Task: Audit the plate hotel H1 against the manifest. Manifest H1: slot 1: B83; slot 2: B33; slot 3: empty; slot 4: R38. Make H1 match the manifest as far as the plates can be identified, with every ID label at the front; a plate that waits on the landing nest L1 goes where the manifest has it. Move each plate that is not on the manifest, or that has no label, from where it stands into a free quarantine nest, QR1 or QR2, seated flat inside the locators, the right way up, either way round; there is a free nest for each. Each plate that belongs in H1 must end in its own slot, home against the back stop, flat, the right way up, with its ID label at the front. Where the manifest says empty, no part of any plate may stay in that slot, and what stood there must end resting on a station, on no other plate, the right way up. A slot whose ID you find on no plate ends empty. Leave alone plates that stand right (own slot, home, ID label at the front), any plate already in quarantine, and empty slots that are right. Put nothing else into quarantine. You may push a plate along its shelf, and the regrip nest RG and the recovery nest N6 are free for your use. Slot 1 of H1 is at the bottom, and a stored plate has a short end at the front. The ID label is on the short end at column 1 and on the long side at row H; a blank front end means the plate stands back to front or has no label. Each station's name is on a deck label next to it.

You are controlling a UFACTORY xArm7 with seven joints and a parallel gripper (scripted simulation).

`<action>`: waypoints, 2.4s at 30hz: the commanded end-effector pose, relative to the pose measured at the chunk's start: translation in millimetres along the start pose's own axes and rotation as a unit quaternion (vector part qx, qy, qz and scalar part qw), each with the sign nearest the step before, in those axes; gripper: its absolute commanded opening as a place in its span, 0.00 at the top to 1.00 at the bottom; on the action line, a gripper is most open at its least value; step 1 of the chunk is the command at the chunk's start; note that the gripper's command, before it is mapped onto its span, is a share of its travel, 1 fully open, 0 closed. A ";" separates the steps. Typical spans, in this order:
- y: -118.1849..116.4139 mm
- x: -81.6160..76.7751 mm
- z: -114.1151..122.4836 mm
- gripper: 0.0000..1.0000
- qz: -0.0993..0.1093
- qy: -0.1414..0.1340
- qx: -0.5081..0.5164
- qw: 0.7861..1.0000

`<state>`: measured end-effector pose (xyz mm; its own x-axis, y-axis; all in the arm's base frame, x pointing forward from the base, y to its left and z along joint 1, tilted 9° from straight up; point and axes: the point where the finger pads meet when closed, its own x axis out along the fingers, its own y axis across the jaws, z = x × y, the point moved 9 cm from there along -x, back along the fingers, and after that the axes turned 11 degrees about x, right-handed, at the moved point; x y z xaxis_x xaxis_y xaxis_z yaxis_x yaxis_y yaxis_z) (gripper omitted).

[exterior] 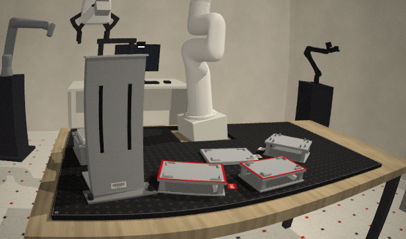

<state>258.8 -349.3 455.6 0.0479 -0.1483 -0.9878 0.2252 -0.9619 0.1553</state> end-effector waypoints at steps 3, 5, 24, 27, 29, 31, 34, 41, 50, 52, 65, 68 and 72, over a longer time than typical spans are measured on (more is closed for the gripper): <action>0.5 9.7 -0.2 0.00 0.002 0.001 0.000 1.000; 0.5 13.1 -0.2 0.00 0.002 0.001 0.000 1.000; 0.6 38.1 -0.3 0.00 0.002 0.001 0.000 1.000; 0.6 43.1 -0.3 0.00 0.002 0.001 0.000 1.000; 0.6 46.4 -0.3 0.00 0.002 0.001 0.000 1.000; 0.6 49.7 -0.3 0.00 0.002 0.001 0.000 1.000; 0.6 54.7 -0.3 0.00 0.002 0.001 0.000 1.000; 0.7 63.1 -0.3 0.00 0.002 0.001 0.000 1.000; 0.7 78.1 -0.3 0.00 0.002 0.001 0.000 1.000; 0.7 81.4 -0.3 0.00 0.002 0.001 0.000 1.000; 0.8 99.8 -0.4 0.00 0.002 0.001 0.000 1.000; 0.8 104.8 -0.4 0.00 0.002 0.001 0.000 1.000; 0.9 111.5 -0.4 0.00 0.002 0.001 0.000 1.000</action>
<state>263.9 -365.0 350.4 0.0480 -0.1484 -0.9878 0.2252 -0.9618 0.1554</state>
